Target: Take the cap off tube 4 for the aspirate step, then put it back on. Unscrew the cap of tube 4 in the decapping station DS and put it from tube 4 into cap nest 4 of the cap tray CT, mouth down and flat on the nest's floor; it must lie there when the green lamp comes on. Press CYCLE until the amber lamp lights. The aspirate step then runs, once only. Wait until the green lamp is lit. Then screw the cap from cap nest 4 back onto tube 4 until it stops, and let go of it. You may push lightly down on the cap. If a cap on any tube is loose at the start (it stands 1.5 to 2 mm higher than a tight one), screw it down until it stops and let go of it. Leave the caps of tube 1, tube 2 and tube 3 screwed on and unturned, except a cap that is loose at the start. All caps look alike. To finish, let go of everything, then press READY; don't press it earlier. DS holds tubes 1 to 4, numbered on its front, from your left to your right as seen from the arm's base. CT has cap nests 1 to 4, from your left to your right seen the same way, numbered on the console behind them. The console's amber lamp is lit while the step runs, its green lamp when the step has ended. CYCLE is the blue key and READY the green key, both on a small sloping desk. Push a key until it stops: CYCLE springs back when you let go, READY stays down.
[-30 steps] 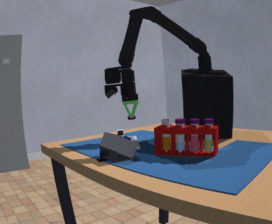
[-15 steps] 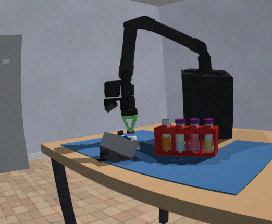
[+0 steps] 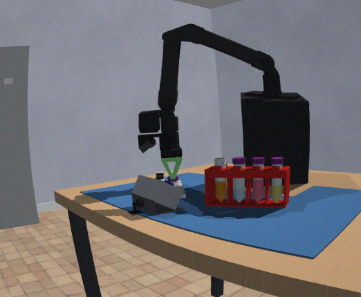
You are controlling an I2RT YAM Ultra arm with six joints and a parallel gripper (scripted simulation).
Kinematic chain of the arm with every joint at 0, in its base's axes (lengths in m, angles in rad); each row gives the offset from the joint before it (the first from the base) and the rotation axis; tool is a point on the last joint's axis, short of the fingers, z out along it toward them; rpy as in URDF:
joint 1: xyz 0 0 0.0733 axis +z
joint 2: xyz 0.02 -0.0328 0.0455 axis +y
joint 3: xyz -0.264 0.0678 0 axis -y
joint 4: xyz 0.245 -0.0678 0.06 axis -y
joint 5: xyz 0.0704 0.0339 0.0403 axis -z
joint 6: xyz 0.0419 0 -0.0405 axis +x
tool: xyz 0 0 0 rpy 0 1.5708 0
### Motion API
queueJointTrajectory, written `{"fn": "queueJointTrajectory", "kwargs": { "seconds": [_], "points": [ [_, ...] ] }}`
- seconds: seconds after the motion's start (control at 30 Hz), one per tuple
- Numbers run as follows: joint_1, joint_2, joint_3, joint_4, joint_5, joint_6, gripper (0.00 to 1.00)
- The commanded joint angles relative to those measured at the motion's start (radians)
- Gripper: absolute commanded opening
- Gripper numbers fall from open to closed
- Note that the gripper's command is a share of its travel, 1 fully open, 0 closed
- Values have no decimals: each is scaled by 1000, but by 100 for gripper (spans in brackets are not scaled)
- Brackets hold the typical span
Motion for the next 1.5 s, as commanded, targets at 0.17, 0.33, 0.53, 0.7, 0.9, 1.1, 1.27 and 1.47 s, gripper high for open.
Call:
{"fn": "queueJointTrajectory", "kwargs": {
  "seconds": [0.17,0.33,0.53,0.7,0.9,1.1,1.27,1.47],
  "points": [
    [0,-8,6,1,0,2,0],
    [0,-7,8,0,0,3,0],
    [0,-7,9,-1,0,3,0],
    [1,-3,9,3,0,4,0],
    [2,4,13,7,0,5,0],
    [4,15,21,10,0,6,0],
    [5,24,27,14,0,8,0],
    [6,28,29,15,0,8,0]
  ]
}}
